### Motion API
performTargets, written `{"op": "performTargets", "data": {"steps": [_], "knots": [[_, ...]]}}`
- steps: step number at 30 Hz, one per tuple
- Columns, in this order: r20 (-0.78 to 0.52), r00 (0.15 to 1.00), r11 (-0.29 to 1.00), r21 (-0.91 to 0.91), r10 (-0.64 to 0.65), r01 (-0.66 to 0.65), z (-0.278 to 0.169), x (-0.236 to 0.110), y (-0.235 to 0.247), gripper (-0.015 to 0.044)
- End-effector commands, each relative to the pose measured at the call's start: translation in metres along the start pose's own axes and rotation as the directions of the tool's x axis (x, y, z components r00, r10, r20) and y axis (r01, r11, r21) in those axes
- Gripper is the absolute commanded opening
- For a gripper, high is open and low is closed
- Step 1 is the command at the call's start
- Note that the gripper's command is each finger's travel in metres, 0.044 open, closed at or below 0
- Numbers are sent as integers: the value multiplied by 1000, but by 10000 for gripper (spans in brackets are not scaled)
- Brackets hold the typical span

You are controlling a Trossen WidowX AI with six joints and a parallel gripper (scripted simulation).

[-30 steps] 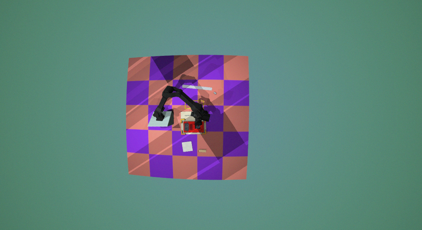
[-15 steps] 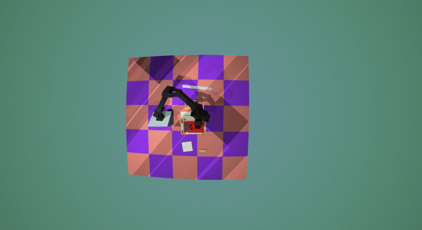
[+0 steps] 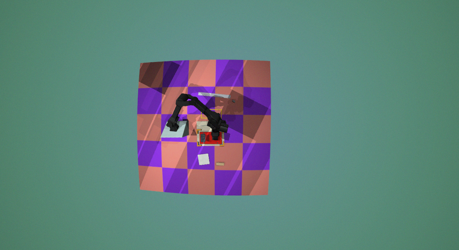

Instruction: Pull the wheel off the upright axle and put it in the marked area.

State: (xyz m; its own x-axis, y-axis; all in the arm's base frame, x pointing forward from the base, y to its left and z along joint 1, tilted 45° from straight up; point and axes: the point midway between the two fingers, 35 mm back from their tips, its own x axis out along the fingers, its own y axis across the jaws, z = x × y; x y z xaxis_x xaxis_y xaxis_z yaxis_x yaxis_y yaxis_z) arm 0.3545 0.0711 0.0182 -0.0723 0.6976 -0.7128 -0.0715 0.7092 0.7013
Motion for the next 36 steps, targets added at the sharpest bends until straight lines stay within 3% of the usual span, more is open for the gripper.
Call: {"op": "performTargets", "data": {"steps": [1,11,20,36], "knots": [[2,1000,1000,-6,-3,3,1,-3,0,0],[1,1000,1000,-6,-3,3,1,-7,0,0],[1,1000,1000,-5,-4,4,-2,-39,0,0],[-1,1000,1000,4,0,0,-17,-36,34,0]]}}
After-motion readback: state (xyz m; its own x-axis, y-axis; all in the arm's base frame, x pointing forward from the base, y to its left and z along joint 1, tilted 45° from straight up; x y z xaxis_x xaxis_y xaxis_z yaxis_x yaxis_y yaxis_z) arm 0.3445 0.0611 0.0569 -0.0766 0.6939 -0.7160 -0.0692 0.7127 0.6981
